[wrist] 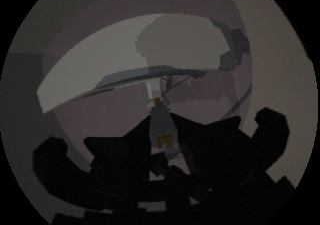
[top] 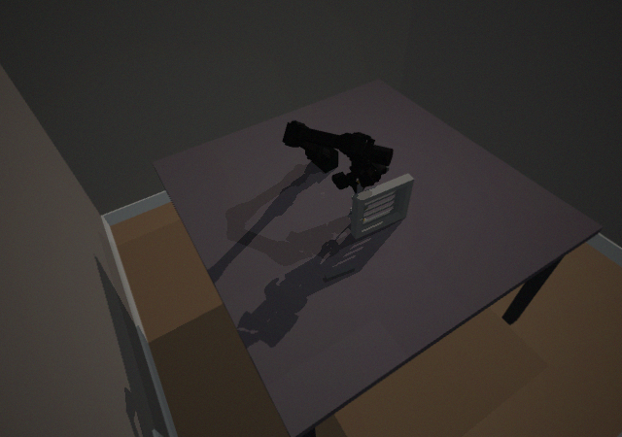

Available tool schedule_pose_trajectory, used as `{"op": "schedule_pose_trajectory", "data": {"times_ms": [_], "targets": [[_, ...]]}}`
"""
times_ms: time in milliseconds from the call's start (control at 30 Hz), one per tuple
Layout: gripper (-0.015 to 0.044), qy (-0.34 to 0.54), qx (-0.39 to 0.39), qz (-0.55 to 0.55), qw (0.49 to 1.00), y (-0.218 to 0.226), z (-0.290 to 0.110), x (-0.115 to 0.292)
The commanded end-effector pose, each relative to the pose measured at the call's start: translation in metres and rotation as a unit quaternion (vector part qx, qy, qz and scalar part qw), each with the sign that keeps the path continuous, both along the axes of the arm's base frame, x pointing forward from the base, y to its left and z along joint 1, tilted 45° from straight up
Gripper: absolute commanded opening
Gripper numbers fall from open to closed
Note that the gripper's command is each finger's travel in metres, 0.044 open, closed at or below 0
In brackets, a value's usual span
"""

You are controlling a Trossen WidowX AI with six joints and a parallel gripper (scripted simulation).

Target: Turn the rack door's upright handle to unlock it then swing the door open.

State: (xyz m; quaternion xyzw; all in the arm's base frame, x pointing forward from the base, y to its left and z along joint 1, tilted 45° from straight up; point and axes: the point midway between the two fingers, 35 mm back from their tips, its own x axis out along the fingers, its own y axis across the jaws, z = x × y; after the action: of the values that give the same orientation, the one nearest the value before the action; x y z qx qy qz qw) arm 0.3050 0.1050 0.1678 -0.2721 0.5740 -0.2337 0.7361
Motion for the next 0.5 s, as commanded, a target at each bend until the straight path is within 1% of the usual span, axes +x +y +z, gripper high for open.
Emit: {"op": "schedule_pose_trajectory", "data": {"times_ms": [0,233,467], "targets": [[0.0023,-0.029,0.009,-0.036,0.999,-0.0008,-0.0005,-0.0005],[0.0023,-0.142,0.048,-0.158,0.976,-0.0008,-0.0005,-0.0005],[0.0023,-0.250,0.086,-0.276,0.924,-0.0008,-0.0005,-0.0005]]}}
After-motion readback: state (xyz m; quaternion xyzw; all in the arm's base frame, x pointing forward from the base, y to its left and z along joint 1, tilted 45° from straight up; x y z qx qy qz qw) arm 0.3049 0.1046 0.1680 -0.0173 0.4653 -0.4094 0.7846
